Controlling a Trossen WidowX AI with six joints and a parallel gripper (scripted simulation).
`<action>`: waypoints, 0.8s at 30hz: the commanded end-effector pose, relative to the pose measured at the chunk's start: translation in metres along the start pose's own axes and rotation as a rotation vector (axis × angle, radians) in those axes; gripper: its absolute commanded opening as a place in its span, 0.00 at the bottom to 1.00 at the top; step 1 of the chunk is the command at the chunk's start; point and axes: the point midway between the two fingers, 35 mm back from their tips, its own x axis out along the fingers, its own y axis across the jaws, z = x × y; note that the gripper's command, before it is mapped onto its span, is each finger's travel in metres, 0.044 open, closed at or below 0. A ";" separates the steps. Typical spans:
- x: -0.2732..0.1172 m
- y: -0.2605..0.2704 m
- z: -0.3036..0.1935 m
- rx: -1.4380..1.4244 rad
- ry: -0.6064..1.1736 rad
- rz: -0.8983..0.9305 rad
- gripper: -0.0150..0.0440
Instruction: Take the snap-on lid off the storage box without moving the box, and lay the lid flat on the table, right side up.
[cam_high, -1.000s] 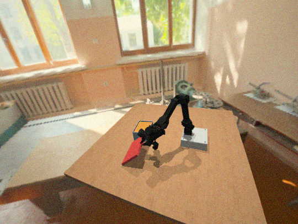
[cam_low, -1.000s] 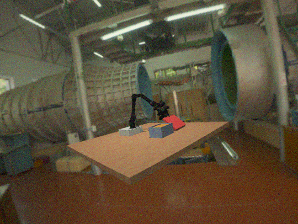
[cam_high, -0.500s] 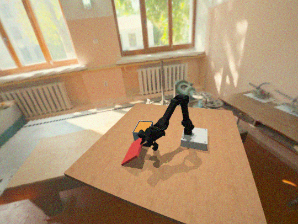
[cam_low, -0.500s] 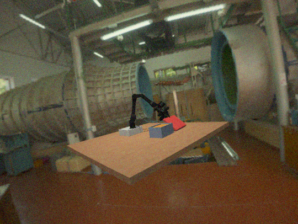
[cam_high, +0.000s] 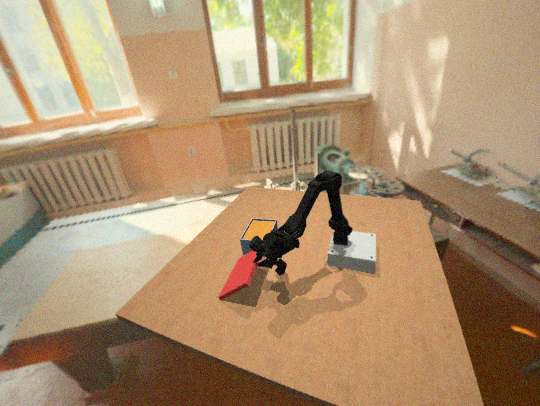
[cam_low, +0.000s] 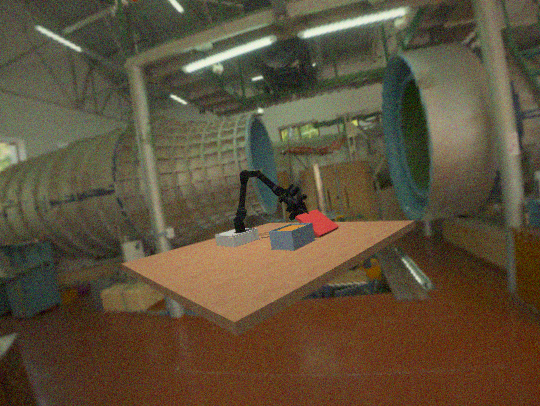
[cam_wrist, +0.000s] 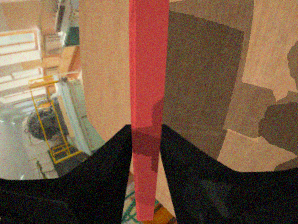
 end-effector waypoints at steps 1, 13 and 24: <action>0.004 -0.007 0.002 -0.006 -0.006 -0.012 0.25; 0.010 -0.015 0.002 -0.006 -0.006 -0.012 0.25; 0.015 -0.022 0.002 -0.006 -0.006 -0.012 0.25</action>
